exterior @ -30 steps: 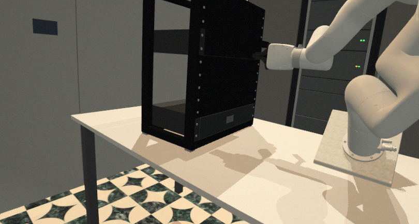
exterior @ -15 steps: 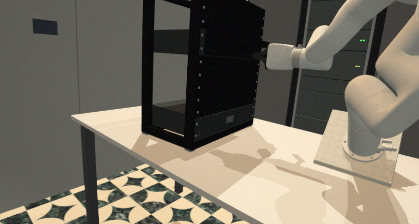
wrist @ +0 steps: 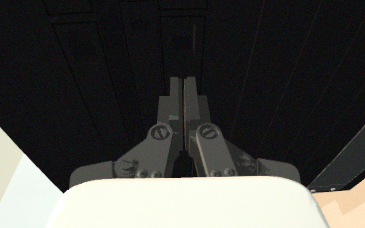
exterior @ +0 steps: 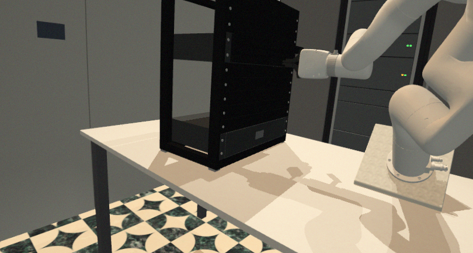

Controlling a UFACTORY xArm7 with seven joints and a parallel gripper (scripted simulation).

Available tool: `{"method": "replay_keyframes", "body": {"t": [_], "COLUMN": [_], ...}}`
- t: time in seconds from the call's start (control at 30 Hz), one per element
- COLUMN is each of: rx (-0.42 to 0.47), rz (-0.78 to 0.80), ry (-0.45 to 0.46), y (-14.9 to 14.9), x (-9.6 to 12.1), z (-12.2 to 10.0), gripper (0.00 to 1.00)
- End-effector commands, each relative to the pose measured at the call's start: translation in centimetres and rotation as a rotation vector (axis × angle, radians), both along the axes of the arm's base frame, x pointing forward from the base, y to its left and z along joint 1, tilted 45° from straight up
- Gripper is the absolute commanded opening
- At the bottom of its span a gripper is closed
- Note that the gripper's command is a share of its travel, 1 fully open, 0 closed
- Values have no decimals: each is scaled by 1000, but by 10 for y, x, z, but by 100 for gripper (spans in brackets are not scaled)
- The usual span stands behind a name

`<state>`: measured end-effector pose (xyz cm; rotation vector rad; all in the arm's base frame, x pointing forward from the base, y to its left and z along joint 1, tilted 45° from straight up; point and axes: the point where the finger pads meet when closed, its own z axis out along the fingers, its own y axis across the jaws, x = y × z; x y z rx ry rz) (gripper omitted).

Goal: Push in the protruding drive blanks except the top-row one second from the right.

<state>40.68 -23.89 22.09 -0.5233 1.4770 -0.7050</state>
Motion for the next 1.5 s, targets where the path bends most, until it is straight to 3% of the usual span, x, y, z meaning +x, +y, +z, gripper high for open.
{"method": "replay_keyframes", "body": {"t": [0.0, 1.47], "rx": [-2, -2], "rz": [-2, -2], "ry": [-2, -2], "y": [-2, -4], "x": [1, 23], "z": [1, 2], "gripper": [0, 0]}}
